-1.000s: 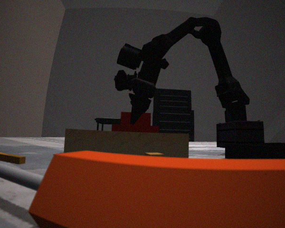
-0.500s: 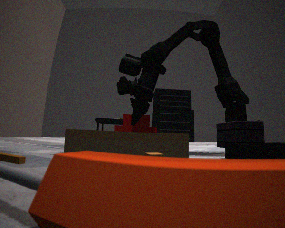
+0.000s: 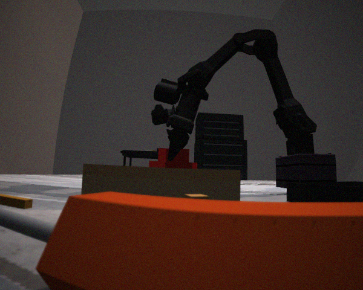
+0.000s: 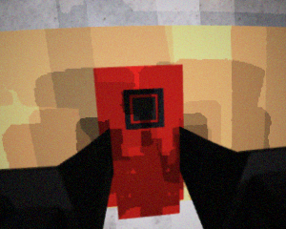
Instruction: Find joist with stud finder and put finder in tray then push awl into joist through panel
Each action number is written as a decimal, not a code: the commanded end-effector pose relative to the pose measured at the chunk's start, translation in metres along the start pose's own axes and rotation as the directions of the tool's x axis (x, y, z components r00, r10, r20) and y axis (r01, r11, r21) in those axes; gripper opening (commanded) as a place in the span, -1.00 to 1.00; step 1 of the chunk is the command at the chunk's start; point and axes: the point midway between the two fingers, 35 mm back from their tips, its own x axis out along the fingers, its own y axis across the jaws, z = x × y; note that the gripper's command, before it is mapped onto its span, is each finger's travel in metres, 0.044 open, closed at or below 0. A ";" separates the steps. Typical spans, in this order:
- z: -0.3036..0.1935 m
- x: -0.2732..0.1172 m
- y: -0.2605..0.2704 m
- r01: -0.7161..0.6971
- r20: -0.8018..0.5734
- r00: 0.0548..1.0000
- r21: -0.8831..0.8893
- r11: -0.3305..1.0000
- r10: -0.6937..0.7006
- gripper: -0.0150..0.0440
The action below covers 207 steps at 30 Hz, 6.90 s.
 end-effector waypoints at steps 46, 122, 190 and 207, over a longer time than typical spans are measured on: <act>0.000 -0.002 -0.151 0.015 -0.002 1.000 -0.006 1.000 -0.015 -0.49; 0.053 -0.076 0.069 -0.153 -0.046 0.987 -0.522 0.839 0.152 -0.49; -0.186 -0.122 0.356 -0.290 -0.277 0.913 -0.957 0.000 0.301 -0.49; -0.196 -0.084 0.359 -0.290 -0.277 0.913 -0.957 0.000 0.301 -0.49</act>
